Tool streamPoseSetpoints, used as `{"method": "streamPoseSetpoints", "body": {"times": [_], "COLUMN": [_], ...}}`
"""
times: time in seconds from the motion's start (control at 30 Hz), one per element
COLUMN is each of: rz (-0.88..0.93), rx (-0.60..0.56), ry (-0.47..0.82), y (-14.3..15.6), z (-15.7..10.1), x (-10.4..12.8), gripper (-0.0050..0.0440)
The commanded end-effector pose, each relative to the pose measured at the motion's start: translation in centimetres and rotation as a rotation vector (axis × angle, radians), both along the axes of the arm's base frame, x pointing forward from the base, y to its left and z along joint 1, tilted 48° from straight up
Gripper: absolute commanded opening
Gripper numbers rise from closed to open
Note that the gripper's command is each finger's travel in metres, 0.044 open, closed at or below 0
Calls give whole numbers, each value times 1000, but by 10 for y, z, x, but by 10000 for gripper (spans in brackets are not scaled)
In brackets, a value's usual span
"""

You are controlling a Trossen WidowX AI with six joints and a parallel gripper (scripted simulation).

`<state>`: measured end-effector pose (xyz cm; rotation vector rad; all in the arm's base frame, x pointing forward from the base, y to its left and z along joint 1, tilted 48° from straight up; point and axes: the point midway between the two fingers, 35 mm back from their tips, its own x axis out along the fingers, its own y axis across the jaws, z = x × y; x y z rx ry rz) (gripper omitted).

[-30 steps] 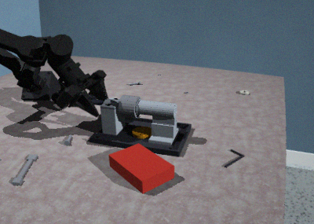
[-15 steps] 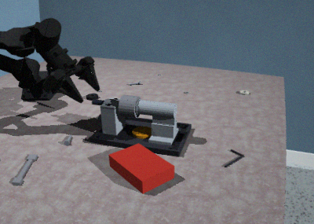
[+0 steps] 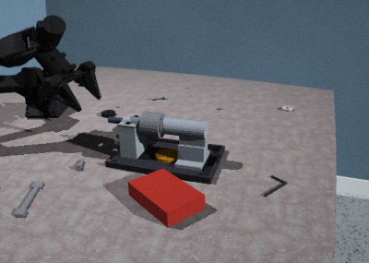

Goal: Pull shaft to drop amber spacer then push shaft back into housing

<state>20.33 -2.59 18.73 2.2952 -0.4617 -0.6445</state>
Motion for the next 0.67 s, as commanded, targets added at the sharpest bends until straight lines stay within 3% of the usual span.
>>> {"method": "streamPoseSetpoints", "body": {"times": [0.0,0.33,0.63], "rz": [0,126,129], "rx": [-3,60,62], "ry": [-8,-74,-76], "y": [0,14,14], "z": [-3,14,14], "x": [-7,-35,-36], "gripper": [440,440,440]}}
